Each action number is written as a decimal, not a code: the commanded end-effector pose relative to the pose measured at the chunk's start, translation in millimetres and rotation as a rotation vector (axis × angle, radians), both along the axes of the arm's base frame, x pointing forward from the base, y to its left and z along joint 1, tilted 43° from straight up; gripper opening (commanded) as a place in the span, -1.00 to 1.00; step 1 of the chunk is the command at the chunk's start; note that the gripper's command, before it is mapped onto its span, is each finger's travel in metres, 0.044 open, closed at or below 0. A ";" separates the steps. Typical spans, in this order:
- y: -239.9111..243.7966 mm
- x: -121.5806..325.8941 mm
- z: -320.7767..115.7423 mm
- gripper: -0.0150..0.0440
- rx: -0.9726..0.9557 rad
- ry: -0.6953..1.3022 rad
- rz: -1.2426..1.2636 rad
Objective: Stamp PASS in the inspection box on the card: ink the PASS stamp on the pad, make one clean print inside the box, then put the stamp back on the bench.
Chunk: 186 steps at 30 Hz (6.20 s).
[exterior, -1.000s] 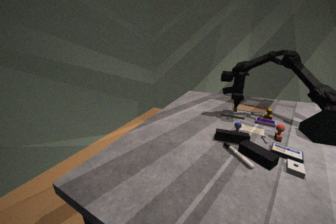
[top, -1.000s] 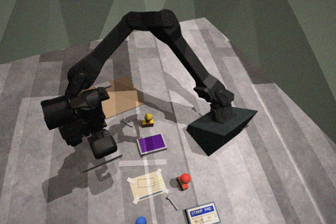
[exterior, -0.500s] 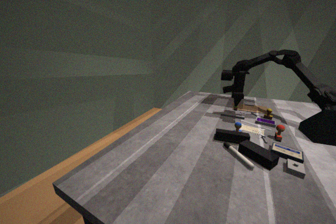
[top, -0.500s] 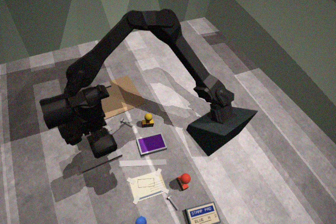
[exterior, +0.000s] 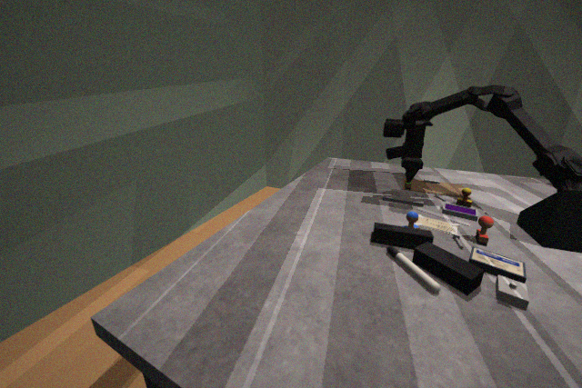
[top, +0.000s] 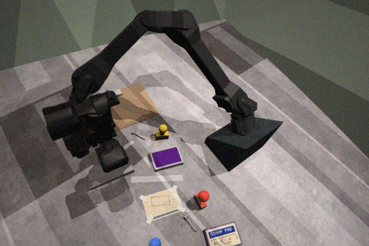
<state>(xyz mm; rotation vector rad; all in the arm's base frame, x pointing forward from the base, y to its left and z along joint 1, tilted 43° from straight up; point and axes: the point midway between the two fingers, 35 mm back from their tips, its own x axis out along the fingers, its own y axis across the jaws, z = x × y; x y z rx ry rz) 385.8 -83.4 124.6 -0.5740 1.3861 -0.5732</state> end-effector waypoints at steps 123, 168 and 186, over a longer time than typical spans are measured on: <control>59.9 -150.9 -54.3 -0.49 -0.001 0.010 -0.001; 39.5 -148.8 -75.9 -0.49 -0.005 0.009 -0.003; 33.1 -148.9 -81.9 -0.49 -0.007 0.008 -0.003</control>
